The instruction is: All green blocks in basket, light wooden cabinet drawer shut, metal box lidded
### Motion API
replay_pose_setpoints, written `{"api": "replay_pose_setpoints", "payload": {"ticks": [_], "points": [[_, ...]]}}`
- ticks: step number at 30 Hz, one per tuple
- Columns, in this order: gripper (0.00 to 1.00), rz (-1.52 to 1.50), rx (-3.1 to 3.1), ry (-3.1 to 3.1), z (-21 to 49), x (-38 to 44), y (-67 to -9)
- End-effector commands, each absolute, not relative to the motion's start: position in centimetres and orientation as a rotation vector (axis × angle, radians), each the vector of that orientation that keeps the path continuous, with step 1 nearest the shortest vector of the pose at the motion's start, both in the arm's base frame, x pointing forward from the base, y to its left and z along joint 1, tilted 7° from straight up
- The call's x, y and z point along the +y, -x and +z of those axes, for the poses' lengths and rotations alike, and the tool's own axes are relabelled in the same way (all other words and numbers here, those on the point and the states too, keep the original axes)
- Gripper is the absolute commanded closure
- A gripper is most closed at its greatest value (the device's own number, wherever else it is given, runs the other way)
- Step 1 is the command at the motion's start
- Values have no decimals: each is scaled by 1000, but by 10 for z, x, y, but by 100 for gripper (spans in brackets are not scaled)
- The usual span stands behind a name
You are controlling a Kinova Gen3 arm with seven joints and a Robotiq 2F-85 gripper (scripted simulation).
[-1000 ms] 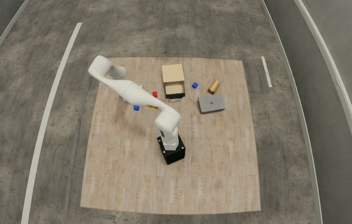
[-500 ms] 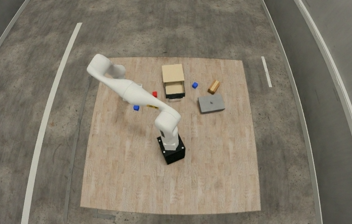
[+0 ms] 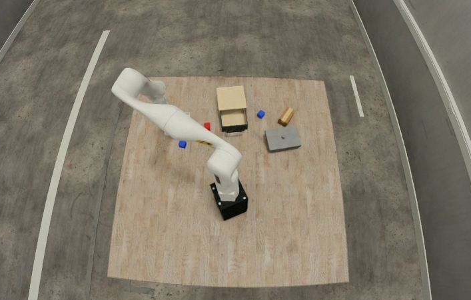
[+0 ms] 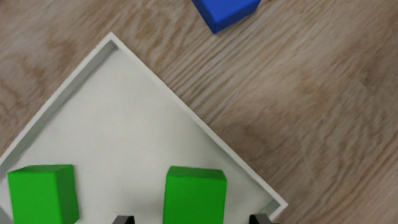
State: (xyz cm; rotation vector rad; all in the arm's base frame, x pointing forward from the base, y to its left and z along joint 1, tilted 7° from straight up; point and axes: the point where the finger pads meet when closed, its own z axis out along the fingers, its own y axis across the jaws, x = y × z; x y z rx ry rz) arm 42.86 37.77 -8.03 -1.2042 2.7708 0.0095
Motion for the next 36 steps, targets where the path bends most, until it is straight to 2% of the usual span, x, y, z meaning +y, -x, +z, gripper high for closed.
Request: {"api": "replay_pose_setpoints", "payload": {"ticks": [1, 19, 36], "points": [[41, 11, 2769, 1204, -66, 378, -428], [41, 11, 2769, 1204, -4, 374, -421], [41, 11, 2769, 1204, 5, 373, -420]]}}
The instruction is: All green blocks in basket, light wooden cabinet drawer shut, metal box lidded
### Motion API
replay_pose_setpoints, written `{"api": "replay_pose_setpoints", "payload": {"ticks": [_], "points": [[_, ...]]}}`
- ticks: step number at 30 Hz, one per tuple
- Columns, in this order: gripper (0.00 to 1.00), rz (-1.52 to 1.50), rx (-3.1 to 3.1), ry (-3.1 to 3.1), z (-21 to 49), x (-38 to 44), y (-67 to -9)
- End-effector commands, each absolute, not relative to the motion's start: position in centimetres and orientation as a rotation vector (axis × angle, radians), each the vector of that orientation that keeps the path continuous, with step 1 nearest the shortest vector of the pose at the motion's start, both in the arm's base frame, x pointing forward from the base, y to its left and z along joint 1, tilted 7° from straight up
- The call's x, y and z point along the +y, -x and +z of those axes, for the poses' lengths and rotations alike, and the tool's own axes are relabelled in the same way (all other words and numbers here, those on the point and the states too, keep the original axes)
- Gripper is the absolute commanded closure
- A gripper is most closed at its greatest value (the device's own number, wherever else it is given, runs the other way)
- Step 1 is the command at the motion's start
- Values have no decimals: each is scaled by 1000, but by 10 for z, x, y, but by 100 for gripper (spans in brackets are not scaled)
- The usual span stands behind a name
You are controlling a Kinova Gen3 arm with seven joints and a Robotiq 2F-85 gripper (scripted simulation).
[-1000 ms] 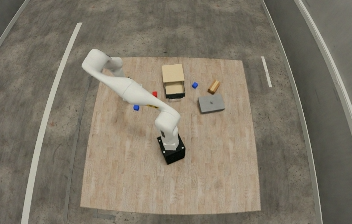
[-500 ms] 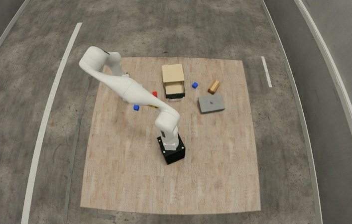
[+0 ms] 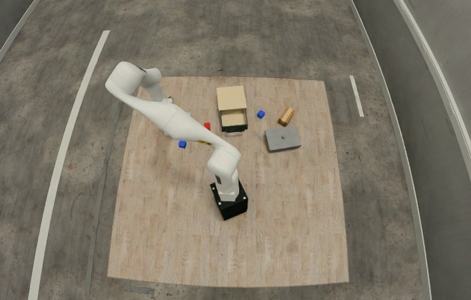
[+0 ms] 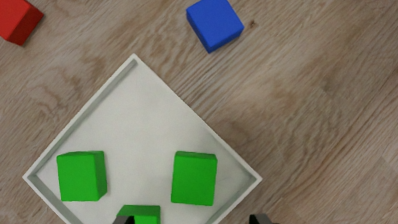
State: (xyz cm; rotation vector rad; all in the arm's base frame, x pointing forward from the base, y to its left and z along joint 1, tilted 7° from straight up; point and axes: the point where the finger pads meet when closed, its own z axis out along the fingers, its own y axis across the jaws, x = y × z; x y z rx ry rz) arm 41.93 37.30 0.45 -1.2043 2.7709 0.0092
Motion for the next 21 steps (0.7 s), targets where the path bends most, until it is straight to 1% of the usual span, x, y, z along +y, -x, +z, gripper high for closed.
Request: {"api": "replay_pose_setpoints", "payload": {"ticks": [1, 11, 21], "points": [[41, 11, 2768, 1205, 5, 373, -420], [41, 9, 2754, 1238, 5, 363, -420], [41, -1, 2688, 1375, 2, 321, -417]]}}
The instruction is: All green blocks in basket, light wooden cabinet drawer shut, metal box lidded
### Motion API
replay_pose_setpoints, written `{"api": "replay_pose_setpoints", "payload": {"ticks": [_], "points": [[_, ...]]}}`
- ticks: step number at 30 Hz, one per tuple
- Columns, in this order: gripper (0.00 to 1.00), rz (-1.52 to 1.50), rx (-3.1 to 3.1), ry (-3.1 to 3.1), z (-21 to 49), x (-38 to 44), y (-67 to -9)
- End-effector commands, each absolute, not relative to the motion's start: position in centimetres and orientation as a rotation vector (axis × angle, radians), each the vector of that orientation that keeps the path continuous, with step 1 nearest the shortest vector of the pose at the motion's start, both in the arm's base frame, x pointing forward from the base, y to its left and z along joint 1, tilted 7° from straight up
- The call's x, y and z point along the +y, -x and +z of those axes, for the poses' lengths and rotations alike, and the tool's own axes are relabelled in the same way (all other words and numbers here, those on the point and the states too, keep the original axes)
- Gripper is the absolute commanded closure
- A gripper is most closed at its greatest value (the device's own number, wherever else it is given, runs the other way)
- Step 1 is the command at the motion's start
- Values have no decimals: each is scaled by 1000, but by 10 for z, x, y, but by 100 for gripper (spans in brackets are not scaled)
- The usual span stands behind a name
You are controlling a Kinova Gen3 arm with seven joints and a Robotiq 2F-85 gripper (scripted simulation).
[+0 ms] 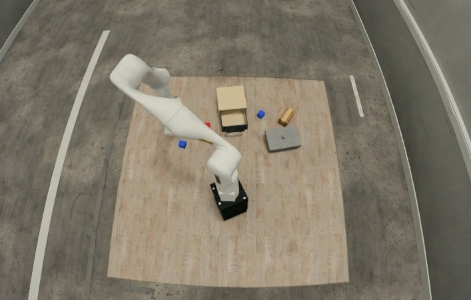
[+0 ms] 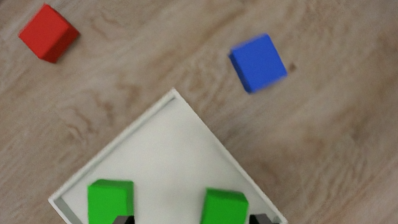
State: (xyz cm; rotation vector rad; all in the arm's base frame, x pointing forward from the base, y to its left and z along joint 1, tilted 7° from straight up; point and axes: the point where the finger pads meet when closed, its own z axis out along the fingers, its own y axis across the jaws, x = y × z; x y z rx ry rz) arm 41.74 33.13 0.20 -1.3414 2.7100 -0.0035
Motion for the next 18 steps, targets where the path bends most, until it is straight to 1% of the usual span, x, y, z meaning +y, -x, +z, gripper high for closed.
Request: {"api": "replay_pose_setpoints", "payload": {"ticks": [1, 5, 7, 18], "points": [[41, -2, 2678, 1394, 2, 315, -417], [41, -8, 2631, 1481, 0, 287, -416], [41, -8, 2631, 1481, 0, 287, -416], [41, -29, 2451, 1766, -6, 194, -411]]}}
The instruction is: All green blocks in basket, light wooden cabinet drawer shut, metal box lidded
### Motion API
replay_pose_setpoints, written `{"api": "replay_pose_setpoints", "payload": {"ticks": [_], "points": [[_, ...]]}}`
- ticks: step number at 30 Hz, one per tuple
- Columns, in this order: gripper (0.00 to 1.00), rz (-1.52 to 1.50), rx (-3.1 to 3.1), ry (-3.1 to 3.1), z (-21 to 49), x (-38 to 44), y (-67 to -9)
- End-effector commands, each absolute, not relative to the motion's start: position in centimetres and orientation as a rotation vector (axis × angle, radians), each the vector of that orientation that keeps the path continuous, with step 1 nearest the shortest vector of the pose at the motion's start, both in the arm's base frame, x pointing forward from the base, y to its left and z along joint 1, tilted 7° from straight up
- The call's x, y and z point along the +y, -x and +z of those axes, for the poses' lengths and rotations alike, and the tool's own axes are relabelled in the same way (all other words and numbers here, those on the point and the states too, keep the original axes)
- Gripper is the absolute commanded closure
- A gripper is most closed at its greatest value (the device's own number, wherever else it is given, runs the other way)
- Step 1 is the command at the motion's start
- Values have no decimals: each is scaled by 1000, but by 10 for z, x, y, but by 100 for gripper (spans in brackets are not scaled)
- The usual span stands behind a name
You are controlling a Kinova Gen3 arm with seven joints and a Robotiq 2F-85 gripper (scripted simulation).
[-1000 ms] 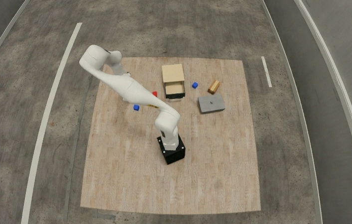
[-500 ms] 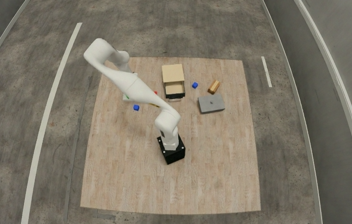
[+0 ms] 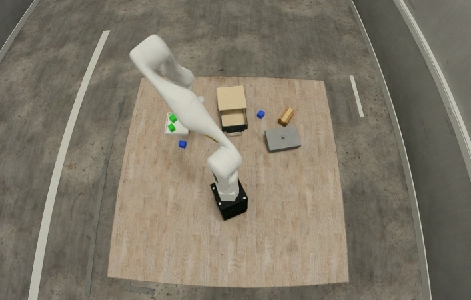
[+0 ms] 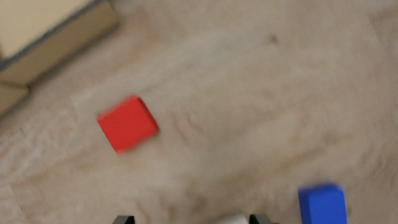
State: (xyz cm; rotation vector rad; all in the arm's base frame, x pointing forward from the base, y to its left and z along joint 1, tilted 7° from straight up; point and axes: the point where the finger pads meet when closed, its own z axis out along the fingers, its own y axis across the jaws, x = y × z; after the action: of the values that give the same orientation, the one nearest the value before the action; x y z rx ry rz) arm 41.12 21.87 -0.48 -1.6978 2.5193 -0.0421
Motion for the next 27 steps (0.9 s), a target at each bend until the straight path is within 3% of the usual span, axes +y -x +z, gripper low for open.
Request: {"api": "replay_pose_setpoints", "payload": {"ticks": [1, 27], "points": [[41, -31, 2431, 1793, -6, 185, -410], [41, -68, 2013, 2262, -17, 11, -402]]}}
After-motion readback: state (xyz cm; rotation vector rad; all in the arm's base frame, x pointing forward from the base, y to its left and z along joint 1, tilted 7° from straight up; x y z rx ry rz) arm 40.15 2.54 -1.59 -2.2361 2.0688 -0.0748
